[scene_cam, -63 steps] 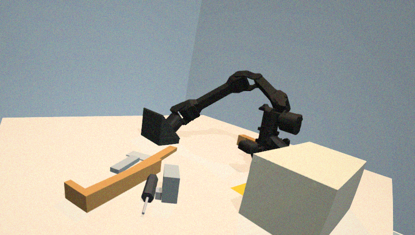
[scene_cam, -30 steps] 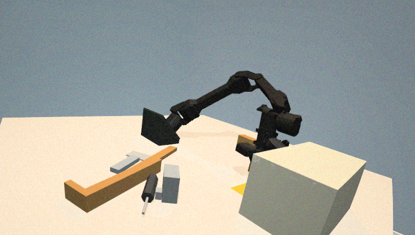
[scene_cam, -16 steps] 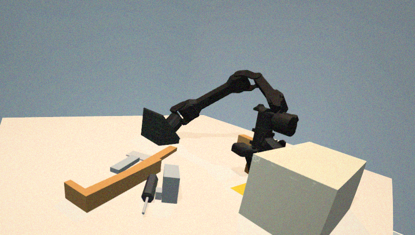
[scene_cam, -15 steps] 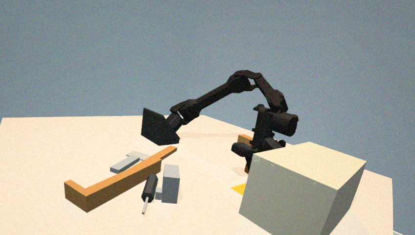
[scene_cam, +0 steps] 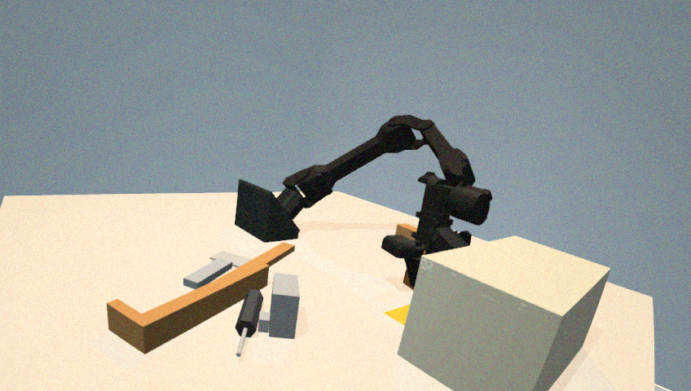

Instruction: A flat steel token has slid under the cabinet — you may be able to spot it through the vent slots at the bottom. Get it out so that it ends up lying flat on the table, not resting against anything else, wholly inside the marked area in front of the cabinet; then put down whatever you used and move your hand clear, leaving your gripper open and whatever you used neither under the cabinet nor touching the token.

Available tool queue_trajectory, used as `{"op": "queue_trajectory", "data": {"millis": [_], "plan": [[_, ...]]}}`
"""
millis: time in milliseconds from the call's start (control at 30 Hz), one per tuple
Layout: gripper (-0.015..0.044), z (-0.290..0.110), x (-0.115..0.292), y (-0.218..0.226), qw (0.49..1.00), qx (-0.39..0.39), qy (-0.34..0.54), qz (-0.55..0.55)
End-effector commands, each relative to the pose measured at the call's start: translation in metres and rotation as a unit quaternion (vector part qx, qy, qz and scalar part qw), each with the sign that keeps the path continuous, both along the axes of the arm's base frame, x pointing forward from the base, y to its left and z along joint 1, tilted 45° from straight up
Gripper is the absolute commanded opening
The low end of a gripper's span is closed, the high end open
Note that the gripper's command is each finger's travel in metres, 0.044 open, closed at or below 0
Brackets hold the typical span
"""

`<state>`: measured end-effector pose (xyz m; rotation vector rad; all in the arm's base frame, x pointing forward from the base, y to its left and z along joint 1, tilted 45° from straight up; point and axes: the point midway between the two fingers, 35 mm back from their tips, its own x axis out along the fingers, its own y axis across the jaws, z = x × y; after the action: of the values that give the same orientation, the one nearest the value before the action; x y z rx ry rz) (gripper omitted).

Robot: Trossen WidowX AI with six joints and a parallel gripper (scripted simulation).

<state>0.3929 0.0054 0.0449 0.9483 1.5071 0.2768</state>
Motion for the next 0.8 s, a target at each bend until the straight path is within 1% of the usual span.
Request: {"op": "queue_trajectory", "data": {"millis": [0, 767], "plan": [[0.0000, 0.000, -0.004, 0.002, 1.000, 0.000, 0.003, 0.000], [0.0000, 0.005, -0.024, 0.011, 1.000, 0.000, 0.003, 0.000]]}}
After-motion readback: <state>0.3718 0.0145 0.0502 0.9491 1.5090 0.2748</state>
